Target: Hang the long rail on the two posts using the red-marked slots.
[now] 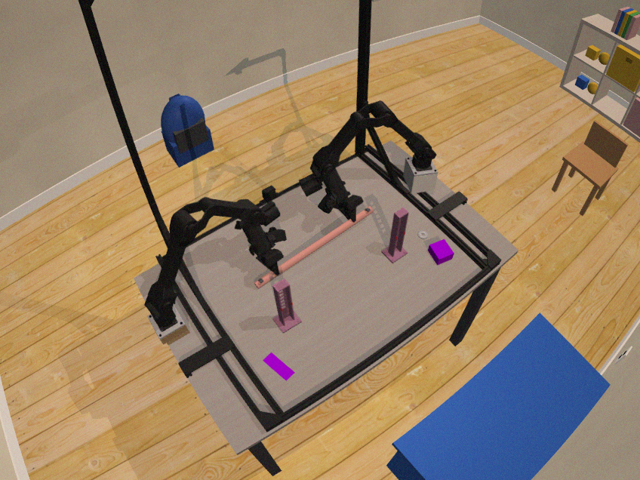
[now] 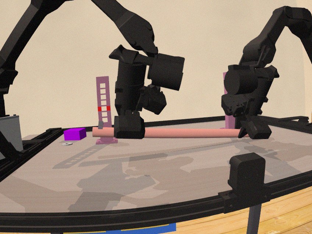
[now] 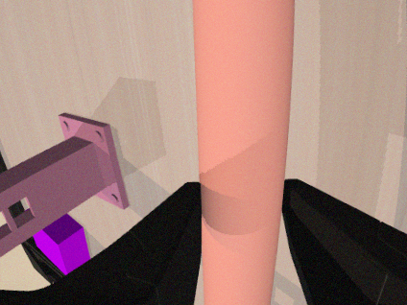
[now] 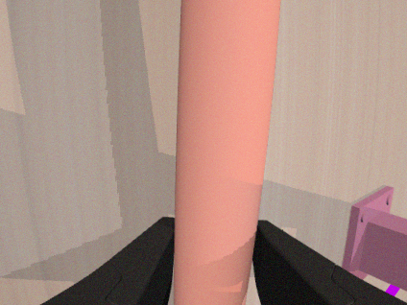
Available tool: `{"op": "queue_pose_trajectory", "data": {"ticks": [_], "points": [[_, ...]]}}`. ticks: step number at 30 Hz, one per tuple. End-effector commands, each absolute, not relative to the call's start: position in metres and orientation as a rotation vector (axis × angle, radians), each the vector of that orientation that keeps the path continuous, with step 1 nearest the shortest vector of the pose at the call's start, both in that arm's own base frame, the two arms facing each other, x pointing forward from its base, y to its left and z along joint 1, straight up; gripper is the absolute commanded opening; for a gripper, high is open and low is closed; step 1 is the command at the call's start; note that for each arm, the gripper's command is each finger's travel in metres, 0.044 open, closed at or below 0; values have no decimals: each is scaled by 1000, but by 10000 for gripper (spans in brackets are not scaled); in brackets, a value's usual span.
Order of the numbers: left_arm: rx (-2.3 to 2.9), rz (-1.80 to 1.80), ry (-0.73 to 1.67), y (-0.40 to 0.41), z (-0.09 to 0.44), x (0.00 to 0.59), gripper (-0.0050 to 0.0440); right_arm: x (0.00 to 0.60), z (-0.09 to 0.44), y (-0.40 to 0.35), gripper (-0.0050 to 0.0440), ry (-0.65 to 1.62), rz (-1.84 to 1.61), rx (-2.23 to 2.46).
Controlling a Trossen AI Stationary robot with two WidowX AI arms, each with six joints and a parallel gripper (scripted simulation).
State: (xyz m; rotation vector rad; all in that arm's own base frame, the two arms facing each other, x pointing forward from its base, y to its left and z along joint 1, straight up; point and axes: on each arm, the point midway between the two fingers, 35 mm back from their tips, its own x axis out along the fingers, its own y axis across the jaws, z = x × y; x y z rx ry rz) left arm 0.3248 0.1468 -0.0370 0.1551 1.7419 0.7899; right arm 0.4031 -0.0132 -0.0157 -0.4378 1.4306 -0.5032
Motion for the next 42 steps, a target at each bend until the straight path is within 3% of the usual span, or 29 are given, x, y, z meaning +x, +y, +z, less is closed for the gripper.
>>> {"op": "queue_pose_trajectory", "data": {"ticks": [1,10,20,42], "points": [[161,798,1737,148,-36,325,0,403,-18,-14,0,1434,-503,-443],[160,799,1731,148,-35,325,0,403,-15,-14,0,1440,-502,-445],[147,819,1641,149,-29,326,0,398,24,-14,0,1527,-491,-466],[148,813,1639,148,-29,327,0,398,24,-13,0,1529,-487,-475]]}}
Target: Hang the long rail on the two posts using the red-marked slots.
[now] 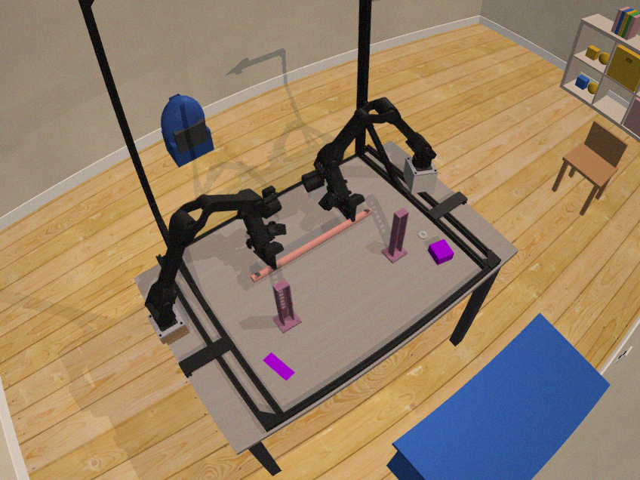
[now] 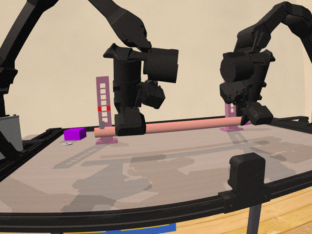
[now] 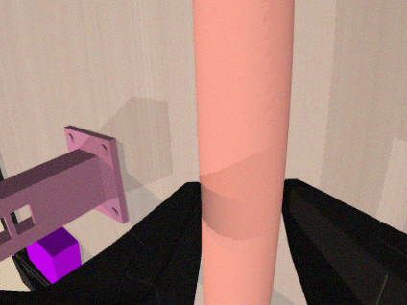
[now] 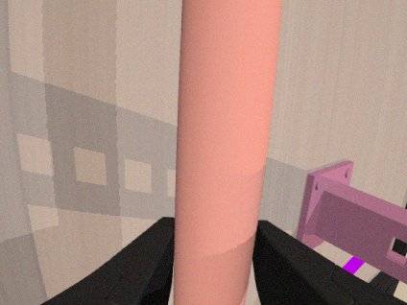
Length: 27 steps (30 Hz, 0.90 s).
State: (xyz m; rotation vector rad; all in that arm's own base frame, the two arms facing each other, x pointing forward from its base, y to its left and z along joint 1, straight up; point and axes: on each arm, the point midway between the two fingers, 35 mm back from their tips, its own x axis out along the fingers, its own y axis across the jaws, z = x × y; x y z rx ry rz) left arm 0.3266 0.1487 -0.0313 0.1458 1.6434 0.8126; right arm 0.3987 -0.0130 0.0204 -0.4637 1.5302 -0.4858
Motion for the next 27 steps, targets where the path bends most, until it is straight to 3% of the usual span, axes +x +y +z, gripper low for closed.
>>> {"op": "queue_pose_trajectory", "data": {"ticks": [1,27], "points": [[149,811,1639,148,-29,327,0,398,24,-13,0,1530,-487,-477],[-94,573,1613,160,-28,321,0,399,24,-24,0,1572,-249,-240]]}}
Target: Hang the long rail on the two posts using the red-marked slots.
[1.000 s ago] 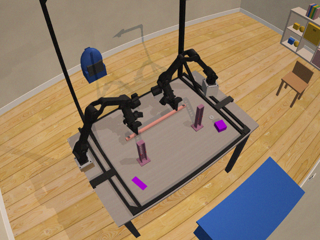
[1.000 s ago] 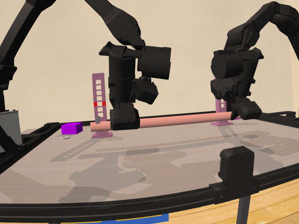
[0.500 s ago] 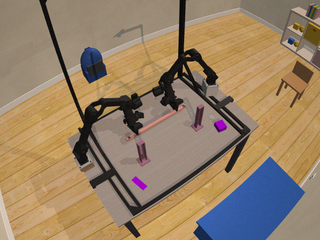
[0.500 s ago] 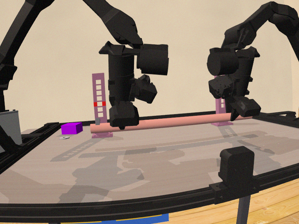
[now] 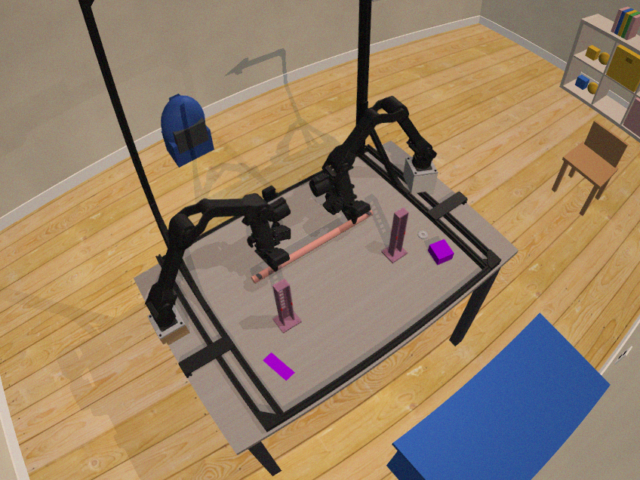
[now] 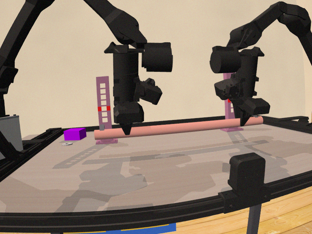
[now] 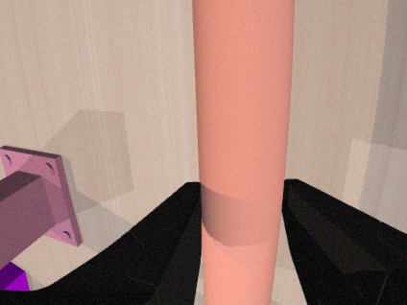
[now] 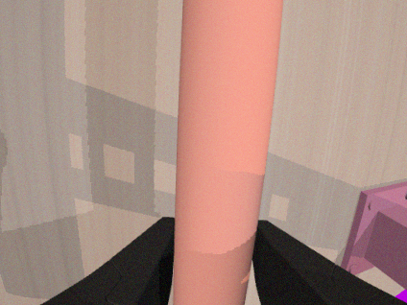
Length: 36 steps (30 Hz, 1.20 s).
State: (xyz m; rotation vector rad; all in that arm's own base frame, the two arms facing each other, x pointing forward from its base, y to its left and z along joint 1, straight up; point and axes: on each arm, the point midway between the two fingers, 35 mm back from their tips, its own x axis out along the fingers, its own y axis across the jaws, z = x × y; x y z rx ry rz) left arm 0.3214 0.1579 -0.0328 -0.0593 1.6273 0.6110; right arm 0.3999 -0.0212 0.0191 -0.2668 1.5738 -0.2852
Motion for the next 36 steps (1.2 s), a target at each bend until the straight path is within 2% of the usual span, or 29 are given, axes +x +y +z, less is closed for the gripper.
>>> {"op": "queue_pose_trajectory", "data": {"ticks": [1,36], "points": [[-96,571,1613,160,-28,321,0,399,24,-24,0,1572,-246,-238],[-333,330,1562,167,-29,317,0,399,23,-31,0,1584,-4,1]]}}
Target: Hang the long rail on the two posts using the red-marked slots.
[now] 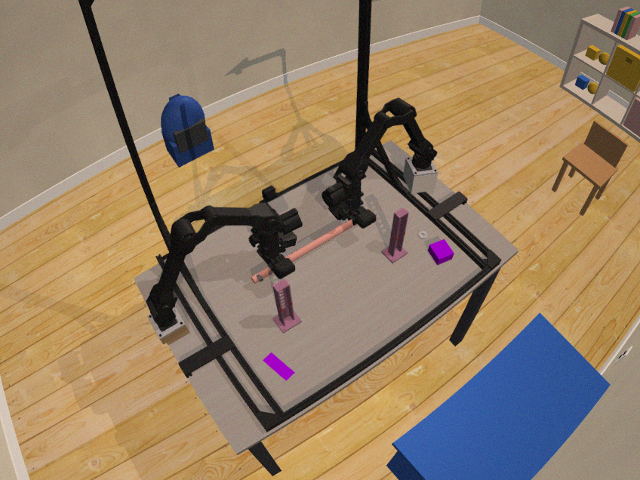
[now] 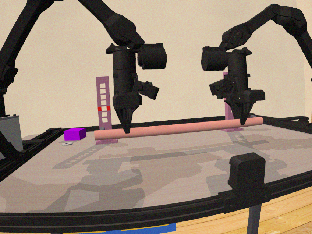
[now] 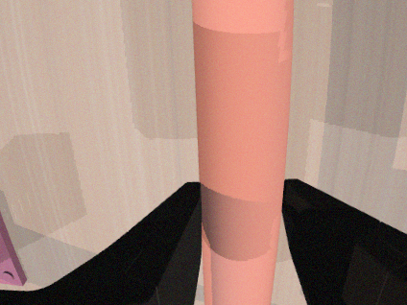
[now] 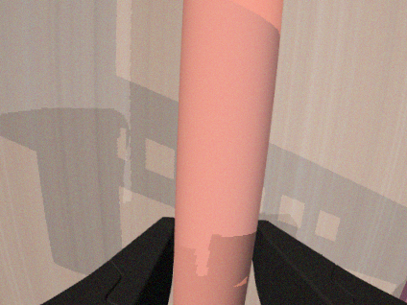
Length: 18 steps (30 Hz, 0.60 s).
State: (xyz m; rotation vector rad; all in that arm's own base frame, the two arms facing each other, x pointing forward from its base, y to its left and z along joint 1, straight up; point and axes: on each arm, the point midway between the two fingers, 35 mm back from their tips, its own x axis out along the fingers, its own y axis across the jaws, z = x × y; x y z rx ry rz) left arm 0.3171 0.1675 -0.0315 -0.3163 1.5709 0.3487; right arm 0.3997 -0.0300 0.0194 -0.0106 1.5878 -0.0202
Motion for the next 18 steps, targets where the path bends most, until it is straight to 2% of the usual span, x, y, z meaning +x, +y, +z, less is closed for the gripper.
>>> {"op": "queue_pose_trajectory", "data": {"ticks": [1,18], "points": [[-333,330,1562,167,-29,317,0,399,23,-31,0,1584,-4,1],[-333,331,1558,168,-41,318,0,400,10,-31,0,1581,-3,2]]}}
